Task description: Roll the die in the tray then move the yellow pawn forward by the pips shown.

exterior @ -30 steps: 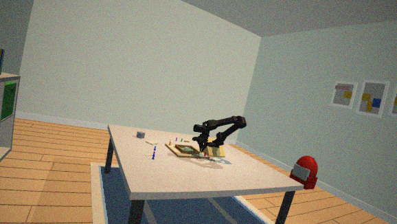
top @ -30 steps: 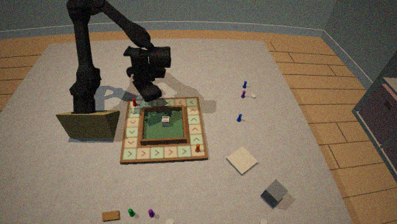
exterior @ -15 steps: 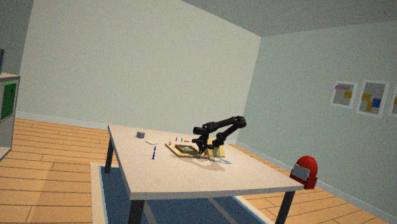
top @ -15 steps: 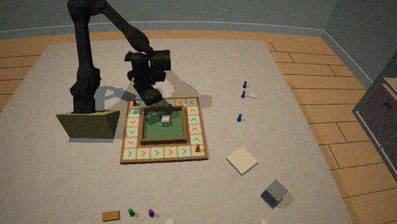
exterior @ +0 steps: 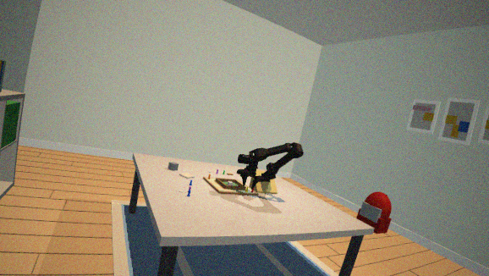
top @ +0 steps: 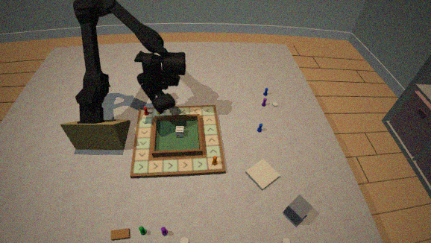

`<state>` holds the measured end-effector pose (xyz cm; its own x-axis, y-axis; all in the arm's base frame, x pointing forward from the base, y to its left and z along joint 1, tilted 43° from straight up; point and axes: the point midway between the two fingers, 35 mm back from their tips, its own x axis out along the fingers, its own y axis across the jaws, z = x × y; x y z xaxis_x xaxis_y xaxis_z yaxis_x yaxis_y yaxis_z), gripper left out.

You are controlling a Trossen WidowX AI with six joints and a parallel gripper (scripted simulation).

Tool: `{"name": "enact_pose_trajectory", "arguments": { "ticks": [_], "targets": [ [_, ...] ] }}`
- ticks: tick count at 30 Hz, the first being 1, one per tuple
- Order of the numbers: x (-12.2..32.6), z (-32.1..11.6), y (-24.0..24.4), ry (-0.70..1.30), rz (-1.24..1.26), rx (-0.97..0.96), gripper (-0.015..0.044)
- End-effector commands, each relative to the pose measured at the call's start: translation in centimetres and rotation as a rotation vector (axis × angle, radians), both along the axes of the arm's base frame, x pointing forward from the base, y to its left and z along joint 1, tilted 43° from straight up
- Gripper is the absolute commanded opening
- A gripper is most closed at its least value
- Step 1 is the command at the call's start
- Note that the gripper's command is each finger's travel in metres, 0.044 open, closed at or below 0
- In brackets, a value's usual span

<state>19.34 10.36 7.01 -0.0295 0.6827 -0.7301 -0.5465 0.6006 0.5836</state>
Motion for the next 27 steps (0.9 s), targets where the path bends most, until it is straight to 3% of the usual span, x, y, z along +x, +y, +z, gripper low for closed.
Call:
{"name": "enact_pose_trajectory", "arguments": {
  "ticks": [1,3,7,19,27],
  "targets": [
    [0.3,2.3,-2.2,-0.010,-0.006,0.001,0.0394],
    [0.3,2.5,-2.3,-0.009,-0.006,0.001,0.0440],
    [0.4,2.3,-3.1,0.007,-0.028,-0.008,0.0440],
    [-1.9,0.6,-16.0,0.324,-0.365,-0.028,0.0440],
    [-1.3,0.7,-15.1,0.294,-0.351,-0.039,0.0440]
  ]
}}
